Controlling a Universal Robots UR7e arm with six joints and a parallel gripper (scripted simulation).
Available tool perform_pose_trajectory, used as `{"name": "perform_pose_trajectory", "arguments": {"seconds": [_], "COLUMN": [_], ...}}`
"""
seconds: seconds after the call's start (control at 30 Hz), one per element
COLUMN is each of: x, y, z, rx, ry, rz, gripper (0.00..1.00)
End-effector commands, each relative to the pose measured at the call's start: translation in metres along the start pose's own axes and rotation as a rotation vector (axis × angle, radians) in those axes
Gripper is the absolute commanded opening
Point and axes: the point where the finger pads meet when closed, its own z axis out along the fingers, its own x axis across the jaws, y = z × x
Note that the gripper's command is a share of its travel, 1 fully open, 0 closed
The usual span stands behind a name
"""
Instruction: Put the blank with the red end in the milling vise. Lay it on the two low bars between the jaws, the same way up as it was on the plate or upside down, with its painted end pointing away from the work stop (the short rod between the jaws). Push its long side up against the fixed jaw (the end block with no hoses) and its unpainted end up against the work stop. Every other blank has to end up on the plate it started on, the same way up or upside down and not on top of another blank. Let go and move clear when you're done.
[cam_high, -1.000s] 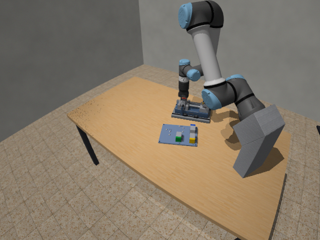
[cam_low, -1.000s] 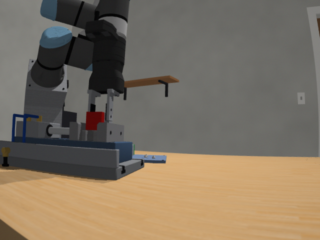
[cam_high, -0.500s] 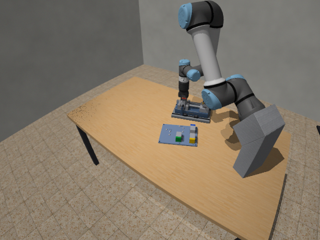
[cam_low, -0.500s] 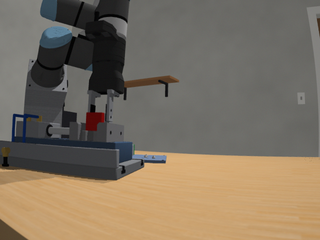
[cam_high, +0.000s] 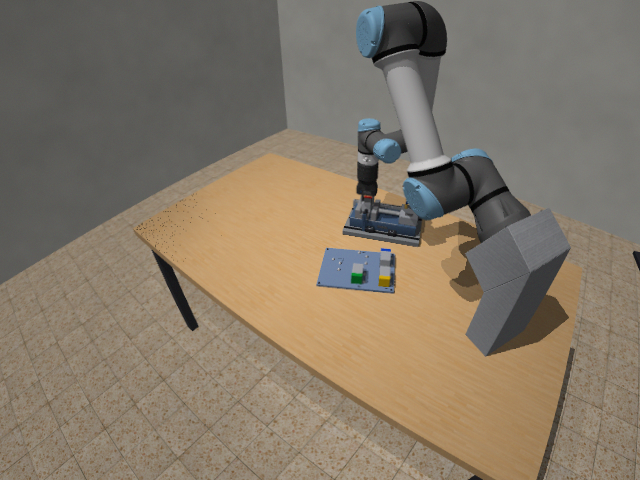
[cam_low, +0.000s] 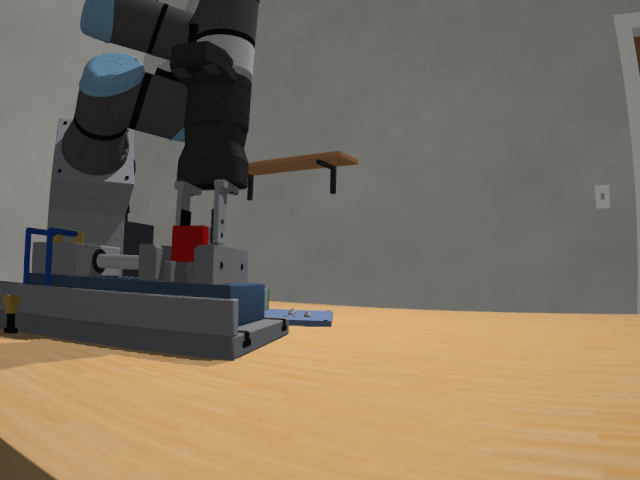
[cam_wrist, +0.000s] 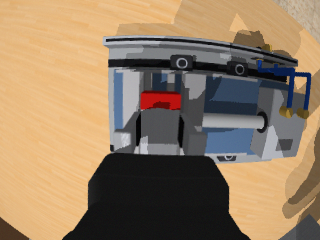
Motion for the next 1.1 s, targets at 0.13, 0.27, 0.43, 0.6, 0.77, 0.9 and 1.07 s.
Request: {"name": "perform_pose_trajectory", "arguments": {"seconds": [0.13, 0.27, 0.43, 0.6, 0.77, 0.9, 1.07], "x": [-0.0004, -0.0005, -0.0005, -0.0005, -0.0005, -0.0005, -0.0005], "y": [-0.0002, -0.0003, -0.0003, -0.0003, -0.0003, -0.0003, -0.0003], "z": [-0.0002, -0.0003, -0.0003, -0.0003, -0.0003, -0.0003, -0.0003], "rx": [0.001, 0.001, 0.001, 0.001, 0.001, 0.001, 0.001], "ry": [-0.001, -0.001, -0.001, -0.001, -0.001, -0.001, -0.001], "rz": [0.0, 0.0, 0.0, 0.0, 0.0, 0.0, 0.0], "gripper": [0.0, 1.0, 1.0, 1.0, 1.0, 1.0, 1.0]}}
